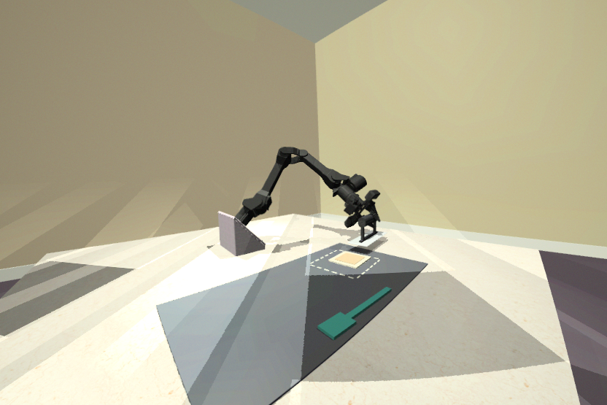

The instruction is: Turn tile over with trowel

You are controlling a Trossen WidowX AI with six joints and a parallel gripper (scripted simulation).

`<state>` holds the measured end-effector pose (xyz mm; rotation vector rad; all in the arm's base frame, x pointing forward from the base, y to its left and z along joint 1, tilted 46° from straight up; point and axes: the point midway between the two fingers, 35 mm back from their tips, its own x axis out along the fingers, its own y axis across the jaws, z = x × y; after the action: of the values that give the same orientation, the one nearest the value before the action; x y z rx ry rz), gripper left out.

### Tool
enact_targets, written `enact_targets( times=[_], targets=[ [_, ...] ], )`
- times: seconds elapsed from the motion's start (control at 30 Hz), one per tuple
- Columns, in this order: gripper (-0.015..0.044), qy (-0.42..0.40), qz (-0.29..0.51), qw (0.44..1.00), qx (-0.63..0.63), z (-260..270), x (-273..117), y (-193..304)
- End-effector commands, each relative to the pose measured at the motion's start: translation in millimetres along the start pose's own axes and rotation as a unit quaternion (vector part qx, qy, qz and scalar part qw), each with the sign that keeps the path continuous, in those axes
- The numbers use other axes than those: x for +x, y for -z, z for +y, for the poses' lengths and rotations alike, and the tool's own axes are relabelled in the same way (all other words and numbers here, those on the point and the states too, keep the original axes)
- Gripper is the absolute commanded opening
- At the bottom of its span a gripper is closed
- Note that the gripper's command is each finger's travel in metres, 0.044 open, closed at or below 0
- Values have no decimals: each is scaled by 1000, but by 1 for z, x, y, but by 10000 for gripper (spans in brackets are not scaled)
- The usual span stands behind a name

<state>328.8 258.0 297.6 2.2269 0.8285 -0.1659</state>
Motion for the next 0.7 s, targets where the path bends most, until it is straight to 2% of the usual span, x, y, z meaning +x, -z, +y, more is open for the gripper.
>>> enact_targets(
  times=[0.0,0.67],
  targets=[
    [0,-6,-1,1000,2,-1,4,0],
    [0,-5,-1,1000,3,-21,24,0]
  ],
)
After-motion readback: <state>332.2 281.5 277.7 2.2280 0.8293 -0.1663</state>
